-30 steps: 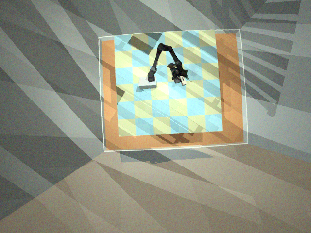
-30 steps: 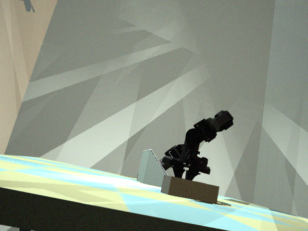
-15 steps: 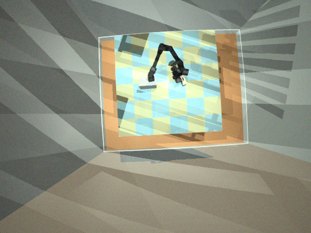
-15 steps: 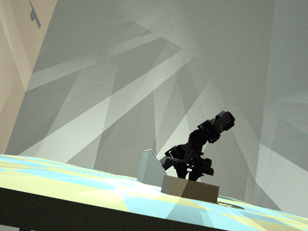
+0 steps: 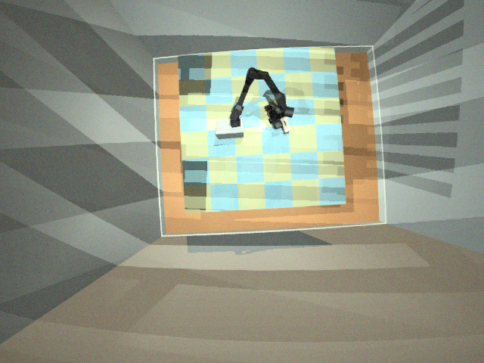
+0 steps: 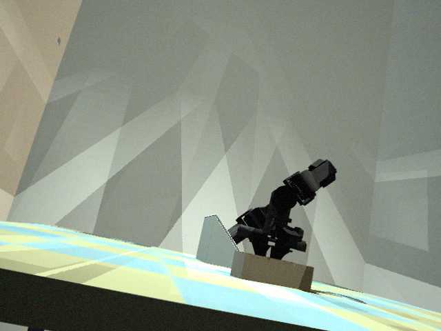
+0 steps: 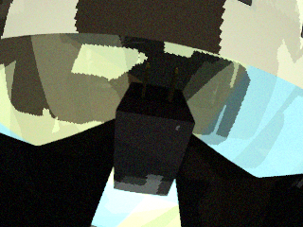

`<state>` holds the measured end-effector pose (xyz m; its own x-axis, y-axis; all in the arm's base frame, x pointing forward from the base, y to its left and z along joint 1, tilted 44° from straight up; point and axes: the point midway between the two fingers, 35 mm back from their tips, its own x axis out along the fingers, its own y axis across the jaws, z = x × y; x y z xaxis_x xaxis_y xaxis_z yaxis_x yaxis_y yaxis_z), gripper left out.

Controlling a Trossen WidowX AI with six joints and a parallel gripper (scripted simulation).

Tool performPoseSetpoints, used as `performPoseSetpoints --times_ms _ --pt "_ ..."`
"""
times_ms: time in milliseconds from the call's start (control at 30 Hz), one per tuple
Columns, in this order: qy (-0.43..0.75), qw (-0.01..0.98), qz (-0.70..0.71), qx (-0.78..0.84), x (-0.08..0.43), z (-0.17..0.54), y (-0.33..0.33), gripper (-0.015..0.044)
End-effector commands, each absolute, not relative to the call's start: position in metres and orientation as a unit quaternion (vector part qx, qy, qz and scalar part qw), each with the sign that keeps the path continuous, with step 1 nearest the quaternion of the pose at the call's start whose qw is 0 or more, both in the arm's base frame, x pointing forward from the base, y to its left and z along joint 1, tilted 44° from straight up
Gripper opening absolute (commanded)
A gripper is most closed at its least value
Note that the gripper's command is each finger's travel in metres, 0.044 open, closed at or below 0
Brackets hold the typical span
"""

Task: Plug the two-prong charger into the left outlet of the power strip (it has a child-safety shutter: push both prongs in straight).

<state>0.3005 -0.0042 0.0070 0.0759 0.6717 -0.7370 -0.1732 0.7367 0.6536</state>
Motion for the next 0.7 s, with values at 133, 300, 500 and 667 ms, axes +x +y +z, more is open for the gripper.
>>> performPoseSetpoints --times_ms 133,300,500,667 --pt "0.609 0.704 0.3 0.207 0.3027 0.0083 -0.004 0.0" --pt "0.609 0.704 0.3 0.207 0.3035 0.0085 -0.0039 0.0" --pt "0.609 0.705 0.3 0.207 0.3043 0.0087 -0.0039 0.0" --pt "0.609 0.705 0.3 0.207 0.3051 0.0089 -0.0039 0.0"
